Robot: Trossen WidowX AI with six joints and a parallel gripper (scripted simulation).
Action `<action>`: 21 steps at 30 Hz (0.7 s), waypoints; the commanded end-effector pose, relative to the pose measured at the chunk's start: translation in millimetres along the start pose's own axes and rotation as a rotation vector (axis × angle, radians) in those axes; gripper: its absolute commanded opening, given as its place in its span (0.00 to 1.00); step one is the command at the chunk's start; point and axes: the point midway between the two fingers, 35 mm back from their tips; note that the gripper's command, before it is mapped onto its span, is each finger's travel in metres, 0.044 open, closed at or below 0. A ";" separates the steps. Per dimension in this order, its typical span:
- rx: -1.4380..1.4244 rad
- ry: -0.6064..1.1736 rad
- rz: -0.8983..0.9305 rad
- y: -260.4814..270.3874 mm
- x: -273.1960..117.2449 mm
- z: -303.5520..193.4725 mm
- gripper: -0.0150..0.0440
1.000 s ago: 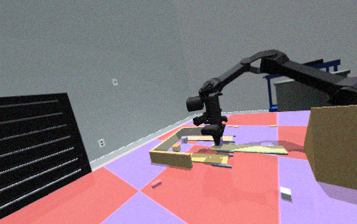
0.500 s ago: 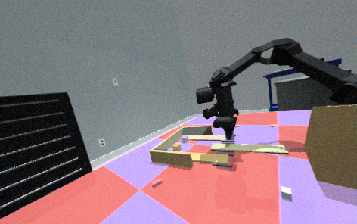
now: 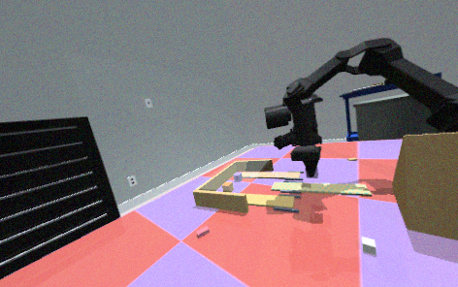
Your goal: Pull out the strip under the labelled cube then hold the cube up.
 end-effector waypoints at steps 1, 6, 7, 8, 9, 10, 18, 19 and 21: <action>0.006 -0.016 0.008 1.0 -19.2 1.2 0.25; 0.008 -0.014 0.007 0.7 -33.7 0.3 0.25; 0.008 -0.014 0.007 0.7 -33.7 0.3 0.25; 0.008 -0.014 0.007 0.7 -33.7 0.3 0.25; 0.008 -0.014 0.007 0.7 -33.7 0.3 0.25; 0.008 -0.014 0.007 0.7 -33.7 0.3 0.25; 0.008 -0.014 0.007 0.7 -33.7 0.3 0.25; 0.008 -0.014 0.007 0.7 -33.7 0.3 0.25; 0.008 -0.014 0.007 0.7 -33.7 0.3 0.25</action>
Point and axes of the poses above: the point midway between the two fingers, 35 mm back from their tips, its own x axis out along the fingers, its own y axis across the jaws, z = x × y, and after that the axes turned 9 degrees about -x, right-handed
